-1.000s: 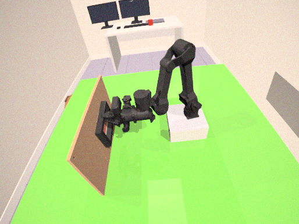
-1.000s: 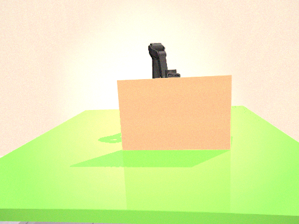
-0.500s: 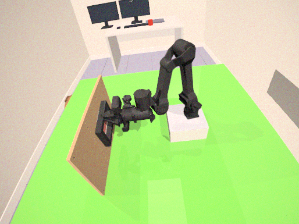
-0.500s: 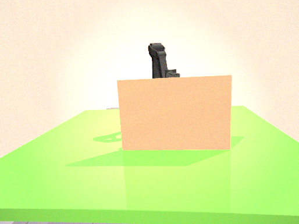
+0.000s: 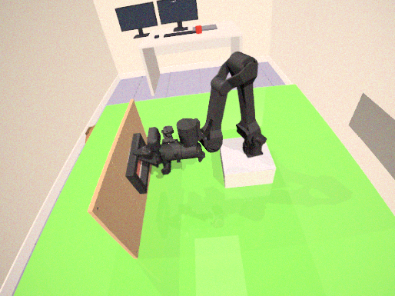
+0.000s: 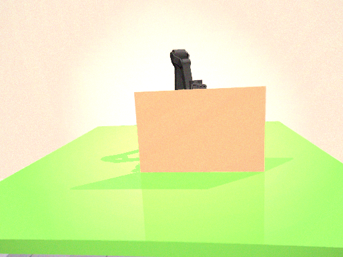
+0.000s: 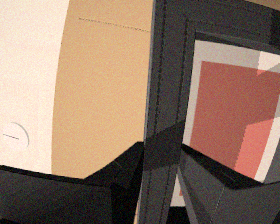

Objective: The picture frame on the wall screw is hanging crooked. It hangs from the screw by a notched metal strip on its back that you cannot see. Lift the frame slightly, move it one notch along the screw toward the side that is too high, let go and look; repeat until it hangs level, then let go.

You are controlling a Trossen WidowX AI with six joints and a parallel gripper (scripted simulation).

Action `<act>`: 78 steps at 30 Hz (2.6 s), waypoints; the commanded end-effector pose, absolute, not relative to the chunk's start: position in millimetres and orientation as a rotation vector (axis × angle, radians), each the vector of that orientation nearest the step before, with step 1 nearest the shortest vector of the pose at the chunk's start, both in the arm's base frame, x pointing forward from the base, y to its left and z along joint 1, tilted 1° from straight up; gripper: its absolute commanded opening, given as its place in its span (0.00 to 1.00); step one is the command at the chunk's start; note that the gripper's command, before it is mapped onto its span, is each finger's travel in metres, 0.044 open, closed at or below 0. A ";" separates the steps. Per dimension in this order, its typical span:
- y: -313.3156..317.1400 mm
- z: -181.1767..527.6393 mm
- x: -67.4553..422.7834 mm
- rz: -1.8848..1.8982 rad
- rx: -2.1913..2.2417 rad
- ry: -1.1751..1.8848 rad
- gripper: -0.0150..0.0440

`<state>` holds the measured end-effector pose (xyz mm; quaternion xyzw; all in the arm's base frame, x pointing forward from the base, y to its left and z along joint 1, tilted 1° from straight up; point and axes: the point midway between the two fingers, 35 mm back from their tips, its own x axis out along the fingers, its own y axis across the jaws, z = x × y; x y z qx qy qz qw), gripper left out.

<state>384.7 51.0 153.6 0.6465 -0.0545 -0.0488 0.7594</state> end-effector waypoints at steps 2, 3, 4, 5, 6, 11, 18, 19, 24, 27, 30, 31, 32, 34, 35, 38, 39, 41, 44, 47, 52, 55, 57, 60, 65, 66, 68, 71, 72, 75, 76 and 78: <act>50.9 154.6 384.7 -0.098 1.414 -0.126 0.25; 50.8 154.2 384.7 -0.098 1.414 -0.126 0.25; 50.8 153.9 384.7 -0.098 1.414 -0.126 0.25; 50.7 153.6 384.7 -0.098 1.414 -0.126 0.25; 50.6 153.2 384.7 -0.098 1.414 -0.126 0.25; 50.3 151.6 384.7 -0.098 1.414 -0.126 0.25; 50.2 150.2 384.7 -0.107 1.408 -0.120 0.25; 50.2 150.2 384.7 -0.107 1.408 -0.120 0.25; 50.2 149.6 384.7 -0.108 1.408 -0.119 0.25; 50.1 147.6 384.7 -0.112 1.410 -0.114 0.25; 50.1 147.3 384.8 -0.112 1.418 -0.114 0.25; 50.0 147.3 384.8 -0.111 1.436 -0.115 0.25; 50.0 147.2 384.8 -0.110 1.450 -0.116 0.25; 49.7 146.9 384.9 -0.109 1.465 -0.116 0.25; 49.5 146.7 384.9 -0.109 1.470 -0.117 0.25; 48.8 146.0 385.0 -0.108 1.486 -0.118 0.25; 48.4 145.7 385.0 -0.107 1.491 -0.118 0.25; 47.8 145.1 385.0 -0.107 1.501 -0.119 0.25; 47.6 144.8 385.0 -0.106 1.514 -0.119 0.25; 47.5 144.6 385.0 -0.105 1.531 -0.120 0.25; 47.4 144.2 385.0 -0.104 1.556 -0.122 0.25; 47.3 144.0 385.0 -0.103 1.573 -0.123 0.25; 47.2 143.8 385.0 -0.102 1.586 -0.123 0.25; 47.4 143.5 385.0 -0.106 1.572 -0.121 0.34; 47.4 143.5 385.0 -0.106 1.572 -0.121 0.57; 47.4 143.5 385.0 -0.106 1.572 -0.121 0.61; 47.4 143.5 385.0 -0.106 1.572 -0.121 0.69; 47.4 143.5 385.0 -0.106 1.572 -0.121 0.69; 48.3 143.4 382.6 -0.106 1.568 -0.121 0.69; 58.3 142.4 349.3 -0.104 1.515 -0.121 0.69; 61.0 141.6 334.8 -0.104 1.492 -0.121 0.69; 63.3 139.2 306.0 -0.104 1.447 -0.120 0.69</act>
